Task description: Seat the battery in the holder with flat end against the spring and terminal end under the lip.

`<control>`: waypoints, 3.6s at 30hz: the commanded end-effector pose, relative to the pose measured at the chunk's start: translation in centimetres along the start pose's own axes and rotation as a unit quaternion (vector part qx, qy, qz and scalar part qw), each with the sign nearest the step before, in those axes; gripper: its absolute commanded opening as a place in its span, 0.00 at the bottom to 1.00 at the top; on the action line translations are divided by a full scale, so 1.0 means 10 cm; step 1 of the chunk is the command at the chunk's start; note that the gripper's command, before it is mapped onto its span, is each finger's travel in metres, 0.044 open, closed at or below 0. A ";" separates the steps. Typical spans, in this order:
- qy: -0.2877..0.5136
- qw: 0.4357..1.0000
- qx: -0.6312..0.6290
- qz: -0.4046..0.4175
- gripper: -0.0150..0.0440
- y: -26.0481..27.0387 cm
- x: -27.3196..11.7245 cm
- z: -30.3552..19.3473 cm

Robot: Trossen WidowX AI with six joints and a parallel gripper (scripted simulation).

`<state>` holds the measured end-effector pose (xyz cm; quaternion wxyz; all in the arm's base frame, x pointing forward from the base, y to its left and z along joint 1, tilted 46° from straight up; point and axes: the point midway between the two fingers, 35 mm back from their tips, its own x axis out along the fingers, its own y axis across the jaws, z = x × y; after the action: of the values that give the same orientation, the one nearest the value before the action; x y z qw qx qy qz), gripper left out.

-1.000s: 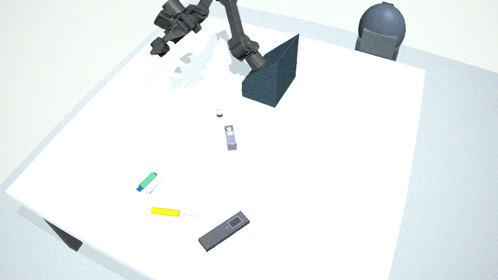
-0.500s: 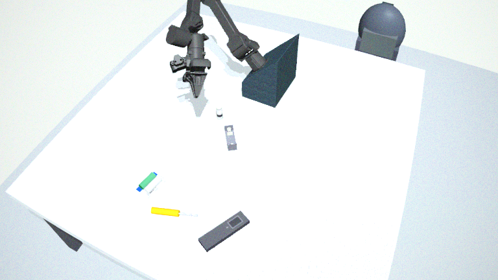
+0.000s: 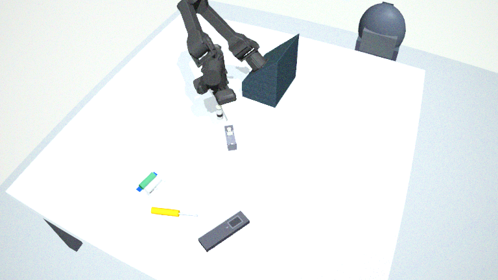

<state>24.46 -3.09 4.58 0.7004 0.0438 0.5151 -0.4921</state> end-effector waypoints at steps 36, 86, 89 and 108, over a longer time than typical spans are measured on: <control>-0.014 0.999 -0.003 -0.052 0.25 -0.35 0.79 0.04; -0.012 0.999 -0.004 -0.051 0.25 -0.73 -0.01 0.00; -0.013 0.999 -0.004 -0.052 0.25 -0.74 -0.05 -0.01; -0.030 0.911 0.410 -0.040 0.61 -0.87 0.33 0.02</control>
<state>18.99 -7.91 7.21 0.6686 0.1420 0.4004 -0.6103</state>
